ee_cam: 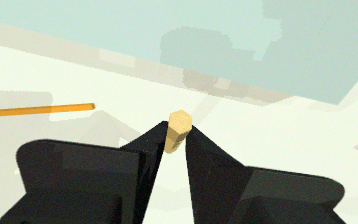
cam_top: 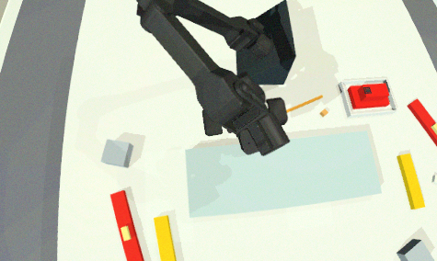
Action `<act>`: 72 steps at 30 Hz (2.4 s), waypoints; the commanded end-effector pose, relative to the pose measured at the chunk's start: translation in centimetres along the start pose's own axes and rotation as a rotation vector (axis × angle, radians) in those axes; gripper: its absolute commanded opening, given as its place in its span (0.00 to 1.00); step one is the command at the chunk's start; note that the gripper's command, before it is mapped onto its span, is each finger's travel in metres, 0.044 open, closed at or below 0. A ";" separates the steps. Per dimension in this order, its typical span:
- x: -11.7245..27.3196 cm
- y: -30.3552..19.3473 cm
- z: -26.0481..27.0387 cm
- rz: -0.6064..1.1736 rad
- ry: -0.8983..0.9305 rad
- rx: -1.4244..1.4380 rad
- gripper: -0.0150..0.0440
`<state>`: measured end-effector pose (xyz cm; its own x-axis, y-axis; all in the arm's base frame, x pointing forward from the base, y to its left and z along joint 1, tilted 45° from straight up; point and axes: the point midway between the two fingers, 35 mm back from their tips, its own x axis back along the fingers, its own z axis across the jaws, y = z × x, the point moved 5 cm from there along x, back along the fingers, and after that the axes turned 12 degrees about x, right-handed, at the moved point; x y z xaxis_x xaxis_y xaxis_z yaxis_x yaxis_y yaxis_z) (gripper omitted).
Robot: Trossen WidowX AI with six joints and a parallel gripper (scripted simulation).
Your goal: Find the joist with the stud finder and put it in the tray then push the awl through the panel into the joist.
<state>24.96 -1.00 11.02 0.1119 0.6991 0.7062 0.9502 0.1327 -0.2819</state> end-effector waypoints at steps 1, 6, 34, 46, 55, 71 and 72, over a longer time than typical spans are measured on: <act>2.7 -0.3 -0.1 -0.009 0.000 -0.012 0.25; 4.3 -0.8 -0.1 -0.006 -0.004 -0.012 0.25; 7.6 4.8 2.2 -0.699 -0.134 -0.007 0.25; 10.0 5.3 2.1 -0.896 -0.212 -0.047 0.25; 9.6 5.4 2.1 -0.896 -0.211 -0.047 0.25; 8.4 5.6 2.1 -0.895 -0.211 -0.047 0.25; 8.4 5.6 2.1 -0.895 -0.211 -0.047 0.25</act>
<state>30.66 7.17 14.35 -0.7221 0.4673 0.5101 0.6702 0.6554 0.3483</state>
